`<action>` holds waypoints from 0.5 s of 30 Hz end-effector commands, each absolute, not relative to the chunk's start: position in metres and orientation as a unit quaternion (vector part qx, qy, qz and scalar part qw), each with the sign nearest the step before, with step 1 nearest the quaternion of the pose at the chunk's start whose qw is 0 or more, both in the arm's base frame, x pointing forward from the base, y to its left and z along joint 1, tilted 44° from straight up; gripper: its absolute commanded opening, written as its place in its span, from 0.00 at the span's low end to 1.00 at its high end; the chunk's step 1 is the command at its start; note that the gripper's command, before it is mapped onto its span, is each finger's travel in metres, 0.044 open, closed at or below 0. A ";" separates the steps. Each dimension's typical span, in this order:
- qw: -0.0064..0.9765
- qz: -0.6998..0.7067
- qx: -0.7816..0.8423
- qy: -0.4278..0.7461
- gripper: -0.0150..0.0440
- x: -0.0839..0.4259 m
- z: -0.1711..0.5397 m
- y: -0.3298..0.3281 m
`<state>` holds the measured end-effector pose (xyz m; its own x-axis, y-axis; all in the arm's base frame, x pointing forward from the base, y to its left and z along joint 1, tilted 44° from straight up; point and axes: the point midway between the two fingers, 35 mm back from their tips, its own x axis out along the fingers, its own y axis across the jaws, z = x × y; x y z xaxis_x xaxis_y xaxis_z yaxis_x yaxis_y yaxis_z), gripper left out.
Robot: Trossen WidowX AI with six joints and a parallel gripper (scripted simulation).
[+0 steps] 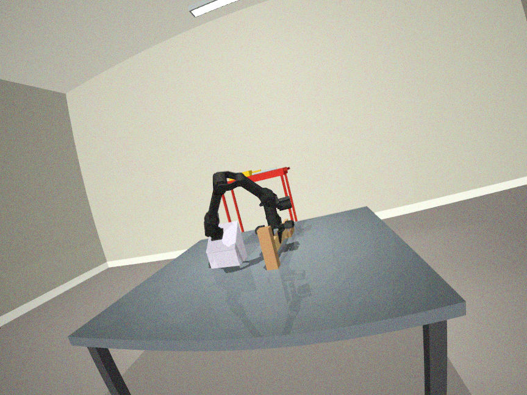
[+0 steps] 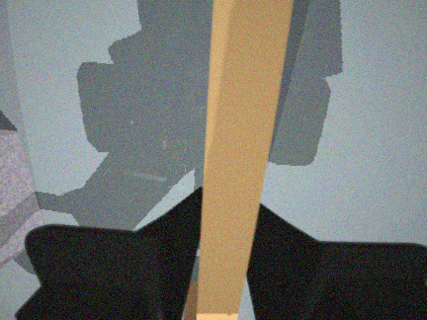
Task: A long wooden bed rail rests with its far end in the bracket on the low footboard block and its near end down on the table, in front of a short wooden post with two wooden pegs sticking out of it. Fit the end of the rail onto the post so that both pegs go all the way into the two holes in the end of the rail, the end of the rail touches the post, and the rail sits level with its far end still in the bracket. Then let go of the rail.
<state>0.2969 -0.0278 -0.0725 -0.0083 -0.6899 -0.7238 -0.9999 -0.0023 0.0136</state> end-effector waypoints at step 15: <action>0.274 0.284 -0.651 0.648 0.25 0.298 -0.071 -0.022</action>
